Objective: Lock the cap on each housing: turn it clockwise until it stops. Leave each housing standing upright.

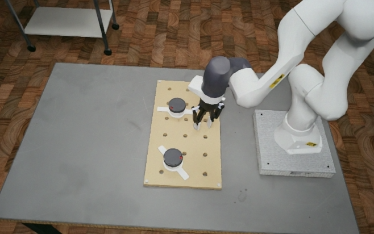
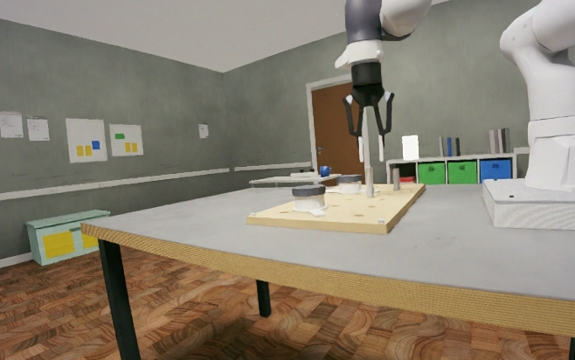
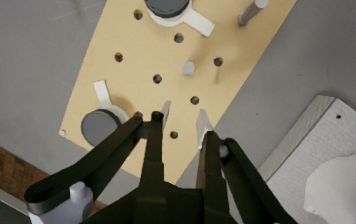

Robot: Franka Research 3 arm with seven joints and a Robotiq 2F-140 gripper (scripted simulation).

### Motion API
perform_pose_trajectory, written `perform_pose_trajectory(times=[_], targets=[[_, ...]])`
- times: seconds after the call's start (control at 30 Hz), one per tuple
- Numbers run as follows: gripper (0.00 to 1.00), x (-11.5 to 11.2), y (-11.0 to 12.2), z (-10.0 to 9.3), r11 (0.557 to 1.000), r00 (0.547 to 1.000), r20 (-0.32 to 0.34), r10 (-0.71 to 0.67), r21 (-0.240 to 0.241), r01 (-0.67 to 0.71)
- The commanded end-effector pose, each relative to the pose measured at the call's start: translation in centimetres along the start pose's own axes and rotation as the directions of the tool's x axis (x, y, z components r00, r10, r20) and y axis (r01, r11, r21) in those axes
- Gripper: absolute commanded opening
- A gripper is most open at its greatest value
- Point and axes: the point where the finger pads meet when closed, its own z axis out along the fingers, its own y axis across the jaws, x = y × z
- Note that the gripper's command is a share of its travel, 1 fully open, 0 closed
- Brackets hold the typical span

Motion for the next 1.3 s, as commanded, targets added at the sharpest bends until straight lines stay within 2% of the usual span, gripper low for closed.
perform_pose_trajectory(times=[0.0,0.3,0.4,0.63,0.77,0.83,0.87,1.27], targets=[[0.36,-0.4,-0.1,-0.2,0.991,0.986,0.093,-0.136,-0.005,0.137],[0.36,-0.1,-0.2,-0.2,0.983,0.977,0.106,-0.184,0.003,0.185],[0.36,1.4,-0.5,-0.2,0.931,0.925,0.1,-0.365,0.025,0.365],[0.36,6.3,-1.0,0.5,0.862,0.86,0.058,-0.508,0.038,0.506],[0.36,6.9,-1.0,0.6,0.816,0.815,0.044,-0.578,0.04,0.576],[0.36,6.9,-1.0,0.6,0.816,0.815,0.044,-0.578,0.04,0.576],[0.36,6.9,-1.0,0.6,0.775,0.774,0.039,-0.632,0.042,0.631],[0.36,6.9,-1.0,0.6,0.528,0.527,0.031,-0.849,0.068,0.847]])
